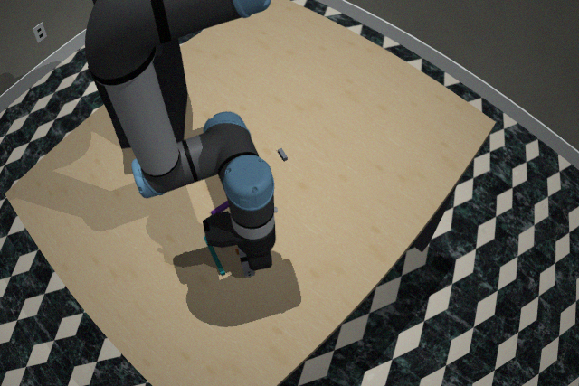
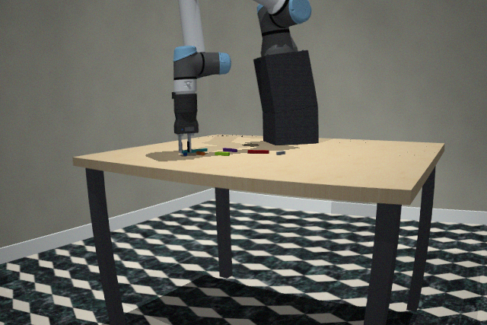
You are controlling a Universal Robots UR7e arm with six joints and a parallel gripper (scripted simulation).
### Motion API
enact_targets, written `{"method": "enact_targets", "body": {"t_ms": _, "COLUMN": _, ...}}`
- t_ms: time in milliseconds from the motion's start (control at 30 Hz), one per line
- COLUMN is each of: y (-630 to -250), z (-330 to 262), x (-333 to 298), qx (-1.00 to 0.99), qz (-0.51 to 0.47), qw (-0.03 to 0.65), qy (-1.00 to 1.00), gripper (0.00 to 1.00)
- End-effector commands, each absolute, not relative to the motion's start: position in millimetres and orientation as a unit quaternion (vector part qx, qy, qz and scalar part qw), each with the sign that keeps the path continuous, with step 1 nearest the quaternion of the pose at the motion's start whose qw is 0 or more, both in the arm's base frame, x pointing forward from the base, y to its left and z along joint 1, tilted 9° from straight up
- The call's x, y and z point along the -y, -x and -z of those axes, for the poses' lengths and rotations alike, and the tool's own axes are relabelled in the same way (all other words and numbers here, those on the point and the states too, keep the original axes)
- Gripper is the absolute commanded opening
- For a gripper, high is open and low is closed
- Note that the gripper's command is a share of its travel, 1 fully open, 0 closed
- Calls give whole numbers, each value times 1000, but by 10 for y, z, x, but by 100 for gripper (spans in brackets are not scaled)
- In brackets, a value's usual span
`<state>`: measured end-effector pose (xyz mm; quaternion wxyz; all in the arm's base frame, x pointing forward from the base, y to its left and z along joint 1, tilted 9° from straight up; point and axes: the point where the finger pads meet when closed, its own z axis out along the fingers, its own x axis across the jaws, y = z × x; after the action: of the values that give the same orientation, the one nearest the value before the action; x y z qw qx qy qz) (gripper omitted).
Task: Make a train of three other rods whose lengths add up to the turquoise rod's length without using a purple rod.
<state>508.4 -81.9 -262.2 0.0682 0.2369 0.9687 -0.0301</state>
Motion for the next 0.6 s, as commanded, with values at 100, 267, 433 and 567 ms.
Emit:
{"method": "enact_targets", "body": {"t_ms": 100, "y": -5114, "z": 2692, "x": 837, "qx": -969, "qz": 30, "qw": 70, "qy": -237, "gripper": 54}}
{"method": "enact_targets", "body": {"t_ms": 267, "y": -5116, "z": 2716, "x": 839, "qx": -969, "qz": 30, "qw": 70, "qy": -237, "gripper": 54}}
{"method": "enact_targets", "body": {"t_ms": 433, "y": -5114, "z": 2720, "x": 837, "qx": -969, "qz": 30, "qw": 70, "qy": -237, "gripper": 54}}
{"method": "enact_targets", "body": {"t_ms": 567, "y": -5109, "z": 2714, "x": 835, "qx": -969, "qz": 30, "qw": 70, "qy": -237, "gripper": 54}}
